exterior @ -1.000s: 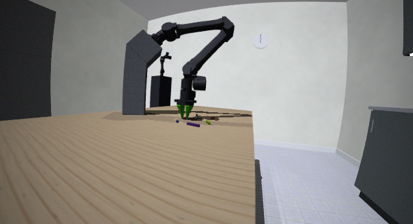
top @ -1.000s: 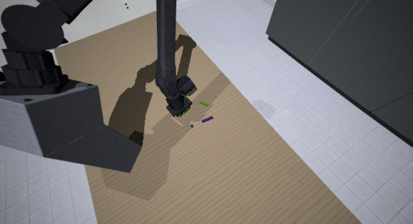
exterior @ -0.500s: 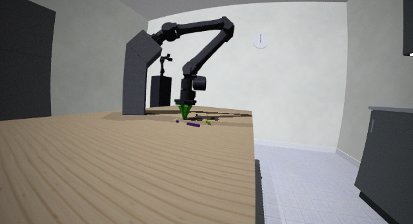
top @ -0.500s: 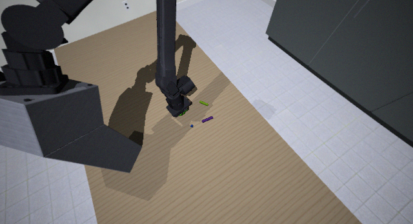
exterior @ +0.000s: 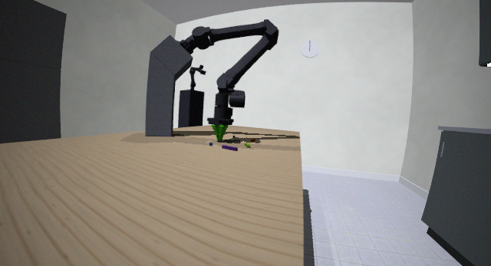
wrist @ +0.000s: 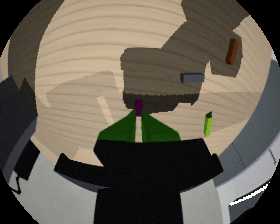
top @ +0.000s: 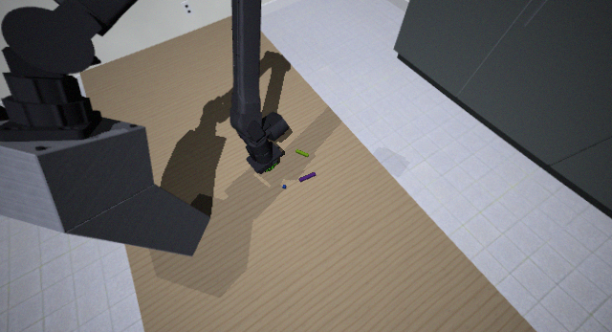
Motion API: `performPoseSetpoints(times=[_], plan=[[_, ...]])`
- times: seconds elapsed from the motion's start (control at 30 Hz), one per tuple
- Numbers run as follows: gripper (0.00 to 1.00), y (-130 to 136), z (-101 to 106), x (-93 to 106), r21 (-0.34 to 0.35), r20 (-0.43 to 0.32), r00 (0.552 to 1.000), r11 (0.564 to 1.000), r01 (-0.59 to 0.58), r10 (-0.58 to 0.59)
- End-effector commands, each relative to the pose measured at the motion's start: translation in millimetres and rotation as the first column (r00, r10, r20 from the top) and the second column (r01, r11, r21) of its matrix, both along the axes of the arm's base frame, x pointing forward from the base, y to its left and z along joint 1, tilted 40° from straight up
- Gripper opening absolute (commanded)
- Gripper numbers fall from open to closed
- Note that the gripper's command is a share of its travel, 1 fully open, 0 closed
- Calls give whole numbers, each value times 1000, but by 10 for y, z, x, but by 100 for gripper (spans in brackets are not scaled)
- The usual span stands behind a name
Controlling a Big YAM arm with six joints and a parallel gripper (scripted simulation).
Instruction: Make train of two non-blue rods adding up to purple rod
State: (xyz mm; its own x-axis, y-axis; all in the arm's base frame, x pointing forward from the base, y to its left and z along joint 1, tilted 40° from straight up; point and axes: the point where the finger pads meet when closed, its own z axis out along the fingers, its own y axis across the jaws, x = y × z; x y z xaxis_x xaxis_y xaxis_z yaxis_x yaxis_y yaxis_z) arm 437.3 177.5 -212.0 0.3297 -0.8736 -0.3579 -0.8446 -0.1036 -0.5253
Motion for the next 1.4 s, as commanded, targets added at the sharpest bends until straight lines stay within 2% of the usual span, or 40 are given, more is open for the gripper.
performPoseSetpoints(times=[0.0, 0.6, 0.9, 0.97, 1.17, 1.37], plan=[[4, 63, -46, -70, 3, -6, 1000, 1000, -9, 9], [4, 51, -40, -107, 1, -10, 1000, 1000, -11, 11], [4, -289, 377, -308, -4, -15, 1000, 1000, 4, -4], [4, -289, 377, -308, -4, -15, 1000, 1000, 4, -4], [4, -474, 689, -478, -3, -13, 1000, 1000, 4, -4], [4, -537, 791, -532, -4, -11, 1000, 1000, 4, -4]])
